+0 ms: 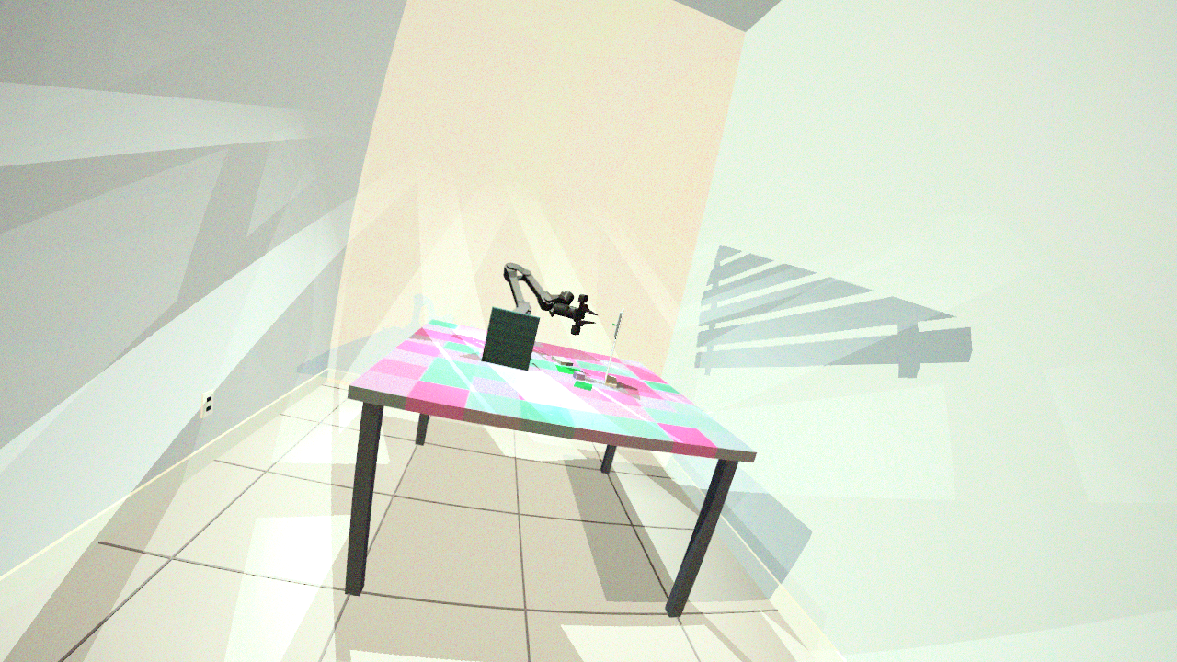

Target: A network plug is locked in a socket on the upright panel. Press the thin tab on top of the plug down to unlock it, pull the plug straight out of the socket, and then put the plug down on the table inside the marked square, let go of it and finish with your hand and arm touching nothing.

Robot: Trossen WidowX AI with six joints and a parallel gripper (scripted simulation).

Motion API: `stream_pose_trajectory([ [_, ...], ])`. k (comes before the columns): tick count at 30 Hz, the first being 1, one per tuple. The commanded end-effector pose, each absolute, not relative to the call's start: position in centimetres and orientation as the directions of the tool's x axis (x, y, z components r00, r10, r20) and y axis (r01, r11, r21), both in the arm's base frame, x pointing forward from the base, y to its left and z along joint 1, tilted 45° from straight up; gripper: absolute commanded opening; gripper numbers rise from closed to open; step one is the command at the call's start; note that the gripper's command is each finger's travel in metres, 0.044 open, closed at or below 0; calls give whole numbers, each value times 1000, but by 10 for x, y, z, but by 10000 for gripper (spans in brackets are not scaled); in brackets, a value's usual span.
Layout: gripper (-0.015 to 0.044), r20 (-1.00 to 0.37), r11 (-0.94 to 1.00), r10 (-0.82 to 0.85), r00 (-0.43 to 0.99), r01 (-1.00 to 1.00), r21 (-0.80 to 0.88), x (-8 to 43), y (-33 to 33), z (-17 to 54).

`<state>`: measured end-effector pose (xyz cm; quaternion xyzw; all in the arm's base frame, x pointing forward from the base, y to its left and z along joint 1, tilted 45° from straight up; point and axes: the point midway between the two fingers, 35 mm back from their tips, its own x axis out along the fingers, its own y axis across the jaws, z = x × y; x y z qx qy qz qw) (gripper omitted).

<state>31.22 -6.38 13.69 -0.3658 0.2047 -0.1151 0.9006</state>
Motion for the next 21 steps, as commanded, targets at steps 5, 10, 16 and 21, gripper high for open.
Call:
stream_pose_trajectory([
  [5,156,-287,705,-353,890,51,-708,334,-68,131],
  [10,156,-287,705,-353,890,51,-708,339,-69,130],
  [16,156,-287,704,-353,890,51,-708,346,-70,130],
  [21,156,-287,704,-353,891,52,-708,352,-71,130],
])
